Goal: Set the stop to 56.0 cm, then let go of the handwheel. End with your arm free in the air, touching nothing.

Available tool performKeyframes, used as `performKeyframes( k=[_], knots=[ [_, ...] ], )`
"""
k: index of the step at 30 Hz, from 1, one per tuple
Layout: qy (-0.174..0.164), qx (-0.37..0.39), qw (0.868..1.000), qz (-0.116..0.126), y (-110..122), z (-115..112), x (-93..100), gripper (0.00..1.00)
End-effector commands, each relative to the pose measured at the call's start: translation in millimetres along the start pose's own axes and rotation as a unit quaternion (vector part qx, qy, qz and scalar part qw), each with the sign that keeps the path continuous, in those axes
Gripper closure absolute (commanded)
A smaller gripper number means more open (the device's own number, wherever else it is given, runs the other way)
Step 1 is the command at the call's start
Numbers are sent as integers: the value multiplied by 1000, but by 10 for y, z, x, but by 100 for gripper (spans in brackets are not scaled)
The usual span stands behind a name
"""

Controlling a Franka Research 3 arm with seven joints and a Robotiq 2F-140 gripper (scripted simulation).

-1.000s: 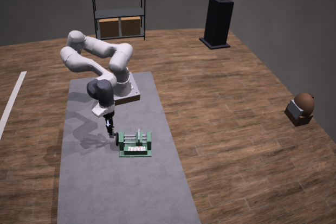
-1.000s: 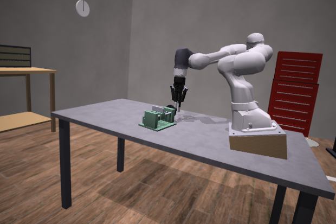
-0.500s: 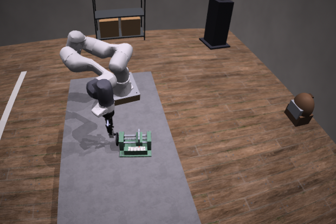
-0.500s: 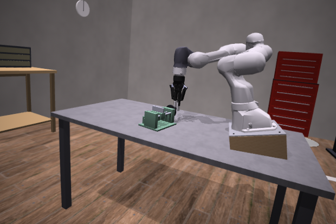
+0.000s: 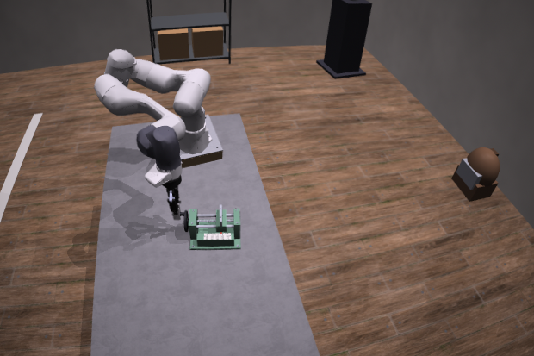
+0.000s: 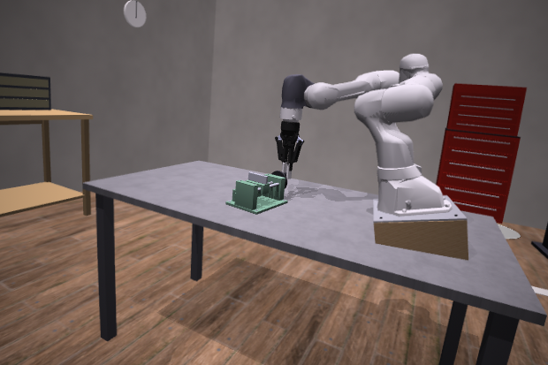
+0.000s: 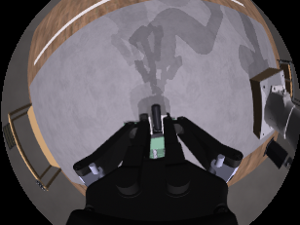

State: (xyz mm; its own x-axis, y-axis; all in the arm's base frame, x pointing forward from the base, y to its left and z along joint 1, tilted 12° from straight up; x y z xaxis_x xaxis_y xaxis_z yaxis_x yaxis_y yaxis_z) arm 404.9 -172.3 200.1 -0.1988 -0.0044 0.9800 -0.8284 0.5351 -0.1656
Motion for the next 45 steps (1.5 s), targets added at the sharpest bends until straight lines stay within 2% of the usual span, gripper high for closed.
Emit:
performKeyframes(
  k=[1, 25, 45],
  knots=[
    [-4, 0, 1000, 5, -72, -22, 29, 96],
    [-4, 0, 1000, 5, -289, -81, -12, 96],
    [-4, 0, 1000, 5, -417, -116, -293, 96]
  ],
)
Point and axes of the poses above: the point where the finger pads meet when closed, its own x axis back along the fingers, its own y axis across the jaws, z = x × y, the point moved 8 cm from there along x, back along the fingers, and after that the axes turned 15 degrees about -x, right-handed, at the moved point
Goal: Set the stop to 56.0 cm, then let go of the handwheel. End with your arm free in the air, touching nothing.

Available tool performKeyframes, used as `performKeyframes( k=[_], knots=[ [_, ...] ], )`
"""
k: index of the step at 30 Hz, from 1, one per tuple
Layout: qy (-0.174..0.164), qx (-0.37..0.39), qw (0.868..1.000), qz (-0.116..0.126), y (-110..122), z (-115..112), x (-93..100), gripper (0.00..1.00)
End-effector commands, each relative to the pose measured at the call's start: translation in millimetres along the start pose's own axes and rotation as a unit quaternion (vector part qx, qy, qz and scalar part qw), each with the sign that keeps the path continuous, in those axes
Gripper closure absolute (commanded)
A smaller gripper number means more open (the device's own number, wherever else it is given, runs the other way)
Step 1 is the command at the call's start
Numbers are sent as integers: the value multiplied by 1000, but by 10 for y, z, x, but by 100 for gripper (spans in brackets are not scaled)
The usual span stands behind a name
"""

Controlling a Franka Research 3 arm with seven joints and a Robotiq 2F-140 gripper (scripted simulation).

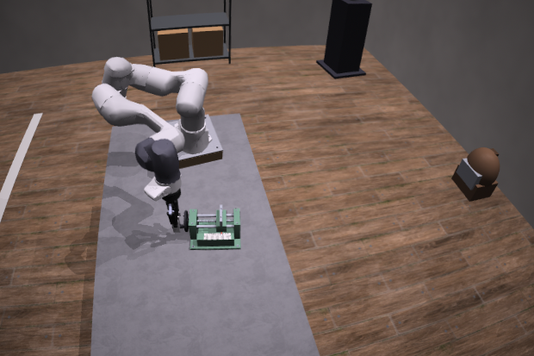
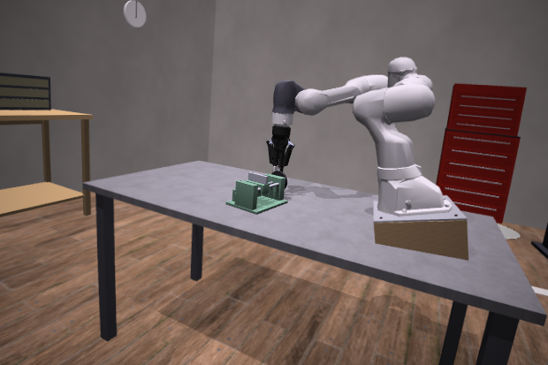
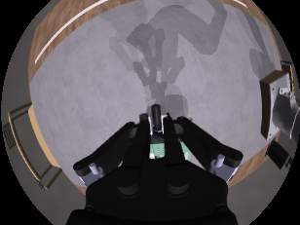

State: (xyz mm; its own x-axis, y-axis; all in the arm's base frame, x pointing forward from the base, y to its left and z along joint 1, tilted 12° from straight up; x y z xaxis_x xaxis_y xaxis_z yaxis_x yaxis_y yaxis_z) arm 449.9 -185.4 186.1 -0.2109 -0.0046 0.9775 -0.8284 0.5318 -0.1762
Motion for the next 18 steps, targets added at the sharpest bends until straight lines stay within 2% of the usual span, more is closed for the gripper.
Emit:
performKeyframes(
  k=[1, 8, 18],
  knots=[
    [0, -2, 1000, 0, 6, -5, -87, 96],
    [0, -2, 1000, 0, 71, 12, -228, 96],
    [0, -2, 1000, 0, 215, 50, -322, 96]
  ],
)
Point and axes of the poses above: the point where the finger pads meet when closed, its own x axis back along the fingers, its own y axis across the jaws, z = x × y, the point moved 8 cm from there along x, back along the fingers, and after that the axes turned 15 degrees about -x, right-handed, at the moved point
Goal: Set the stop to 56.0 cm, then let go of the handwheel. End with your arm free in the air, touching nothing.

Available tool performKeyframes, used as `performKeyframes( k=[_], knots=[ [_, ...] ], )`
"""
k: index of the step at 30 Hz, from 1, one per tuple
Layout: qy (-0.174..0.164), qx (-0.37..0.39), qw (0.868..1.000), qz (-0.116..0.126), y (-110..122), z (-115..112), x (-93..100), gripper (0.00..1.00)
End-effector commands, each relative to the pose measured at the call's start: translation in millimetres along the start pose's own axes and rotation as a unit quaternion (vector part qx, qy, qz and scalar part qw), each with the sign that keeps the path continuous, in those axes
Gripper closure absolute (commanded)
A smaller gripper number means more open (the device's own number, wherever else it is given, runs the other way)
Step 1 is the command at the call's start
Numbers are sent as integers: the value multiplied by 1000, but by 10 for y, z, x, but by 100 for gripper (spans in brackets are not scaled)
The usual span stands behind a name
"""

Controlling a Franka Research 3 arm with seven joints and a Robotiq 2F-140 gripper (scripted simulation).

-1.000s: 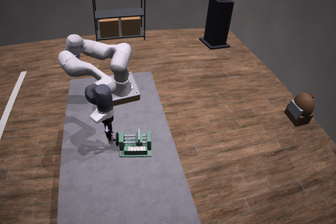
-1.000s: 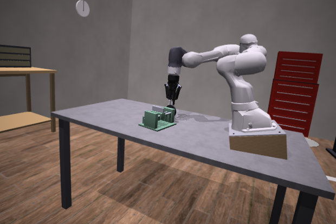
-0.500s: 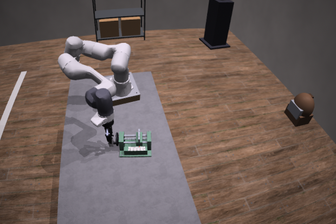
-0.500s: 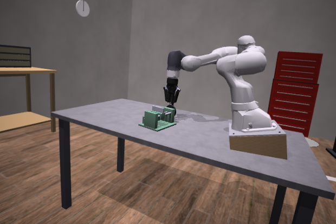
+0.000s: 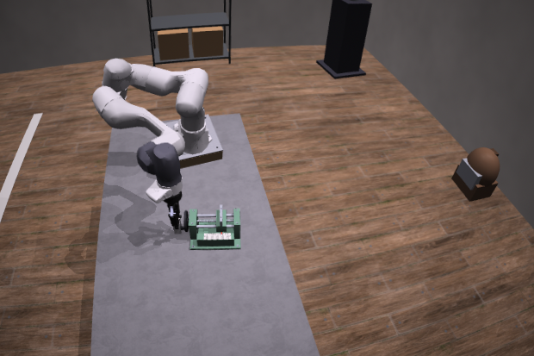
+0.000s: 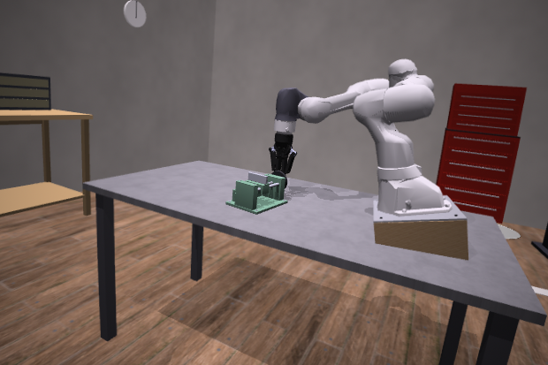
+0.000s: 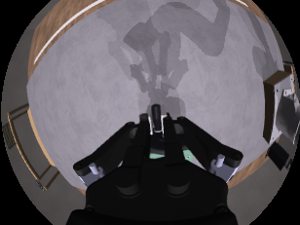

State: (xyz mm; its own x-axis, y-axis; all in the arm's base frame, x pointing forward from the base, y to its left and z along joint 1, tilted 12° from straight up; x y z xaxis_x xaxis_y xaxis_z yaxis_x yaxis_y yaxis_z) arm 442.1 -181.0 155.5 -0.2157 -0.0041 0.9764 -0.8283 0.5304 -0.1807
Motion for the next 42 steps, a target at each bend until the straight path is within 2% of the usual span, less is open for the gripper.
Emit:
performKeyframes(
  k=[1, 13, 24, 42],
  knots=[
    [1, -3, 1000, -2, 91, 16, -42, 96],
    [1, -3, 1000, -2, 265, 61, -23, 96],
    [1, -3, 1000, -2, 415, 101, 140, 96],
    [1, -3, 1000, -2, 365, 88, 446, 96]
  ],
)
Point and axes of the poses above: the point where the finger pads meet when closed, its own x axis back along the fingers, its own y axis across the jaws, z = x × y, the point moved 8 cm from there along x, back along the fingers, and after that the axes turned 15 degrees about -x, right-handed, at the moved point
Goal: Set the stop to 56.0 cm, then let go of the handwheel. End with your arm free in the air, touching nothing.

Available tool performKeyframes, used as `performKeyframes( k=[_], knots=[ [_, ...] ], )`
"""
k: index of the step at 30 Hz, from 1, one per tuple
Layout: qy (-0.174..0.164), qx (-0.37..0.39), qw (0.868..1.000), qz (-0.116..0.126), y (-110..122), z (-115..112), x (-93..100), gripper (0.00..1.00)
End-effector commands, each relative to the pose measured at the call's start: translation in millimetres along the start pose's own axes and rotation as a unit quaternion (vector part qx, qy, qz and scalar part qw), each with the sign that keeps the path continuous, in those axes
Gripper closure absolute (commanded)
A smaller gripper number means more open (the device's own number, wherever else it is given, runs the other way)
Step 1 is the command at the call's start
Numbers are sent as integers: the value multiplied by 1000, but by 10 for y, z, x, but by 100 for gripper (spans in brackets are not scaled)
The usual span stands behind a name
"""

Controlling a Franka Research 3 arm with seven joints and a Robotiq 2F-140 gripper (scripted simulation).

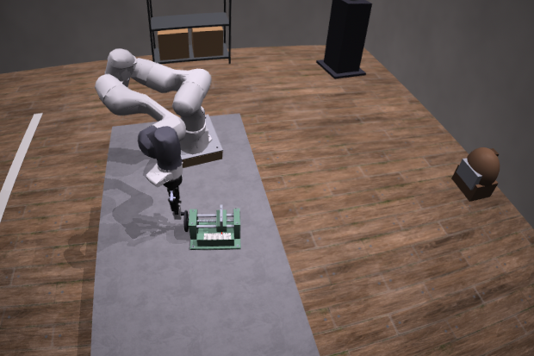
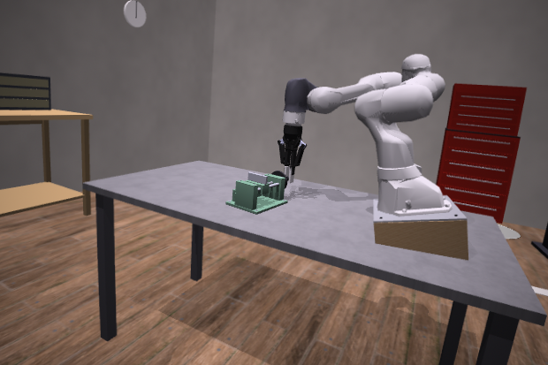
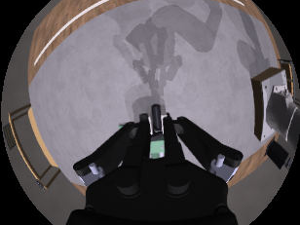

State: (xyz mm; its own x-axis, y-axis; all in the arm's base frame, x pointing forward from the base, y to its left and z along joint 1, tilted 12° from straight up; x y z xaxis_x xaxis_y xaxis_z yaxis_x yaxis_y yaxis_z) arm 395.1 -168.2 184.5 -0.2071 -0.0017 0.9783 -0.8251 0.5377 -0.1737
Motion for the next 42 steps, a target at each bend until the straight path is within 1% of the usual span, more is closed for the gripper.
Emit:
performKeyframes(
  k=[1, 8, 16, 19, 25, 31, 33, 35, 42],
  knots=[
    [-3, 2, 1000, 1, -38, -13, 62, 96],
    [-3, 2, 1000, 1, -166, -47, 152, 96],
    [-3, 2, 1000, 1, -310, -86, 162, 96],
    [-3, 2, 1000, 1, -328, -91, 159, 96],
    [-3, 2, 1000, 1, -430, -119, 108, 96],
    [-3, 2, 1000, 1, -515, -143, 6, 96],
    [-3, 2, 1000, 1, -531, -147, -35, 96],
    [-3, 2, 1000, 1, -531, -147, -35, 96],
    [-3, 2, 1000, 1, -542, -151, -179, 96]
  ],
)
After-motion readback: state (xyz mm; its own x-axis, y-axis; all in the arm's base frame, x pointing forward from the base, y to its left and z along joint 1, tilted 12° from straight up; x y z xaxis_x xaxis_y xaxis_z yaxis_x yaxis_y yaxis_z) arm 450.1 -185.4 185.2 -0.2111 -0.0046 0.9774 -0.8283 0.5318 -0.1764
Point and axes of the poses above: the point where the finger pads meet when closed, its own x axis back along the fingers, its own y axis across the jaws, z = x × y, the point moved 8 cm from there along x, back along the fingers, and after that the axes turned 15 degrees about -x, right-handed, at the moved point
